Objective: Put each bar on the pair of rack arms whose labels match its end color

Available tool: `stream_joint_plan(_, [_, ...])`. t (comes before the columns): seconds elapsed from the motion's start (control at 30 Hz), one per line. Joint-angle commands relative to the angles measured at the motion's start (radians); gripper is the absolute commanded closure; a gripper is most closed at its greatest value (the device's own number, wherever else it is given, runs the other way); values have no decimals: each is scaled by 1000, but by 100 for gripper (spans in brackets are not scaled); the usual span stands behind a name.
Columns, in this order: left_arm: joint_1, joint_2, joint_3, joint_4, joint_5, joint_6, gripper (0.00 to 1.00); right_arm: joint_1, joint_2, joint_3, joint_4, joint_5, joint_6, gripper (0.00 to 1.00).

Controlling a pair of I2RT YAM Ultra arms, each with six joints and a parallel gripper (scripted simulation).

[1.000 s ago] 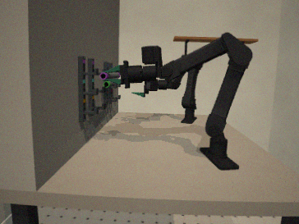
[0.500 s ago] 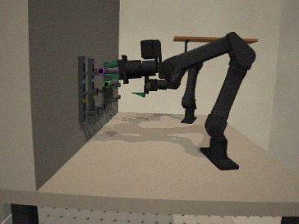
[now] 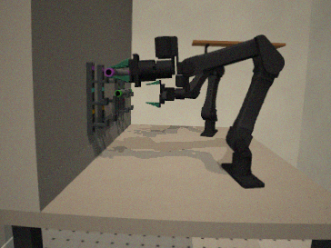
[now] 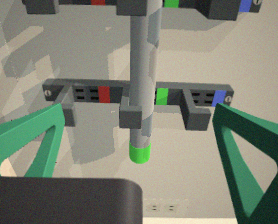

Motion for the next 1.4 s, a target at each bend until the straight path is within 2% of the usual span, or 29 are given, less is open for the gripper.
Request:
stream_joint_plan(0.0, [34, -36, 60, 5, 47, -28, 100, -10, -25, -5, 6, -7, 11, 0])
stream_joint_plan(0.3, [113, -29, 111, -39, 127, -29, 100, -10, -25, -5, 6, -7, 11, 0])
stream_joint_plan(1.37, [122, -75, 43, -14, 137, -29, 100, -10, -25, -5, 6, -7, 11, 0])
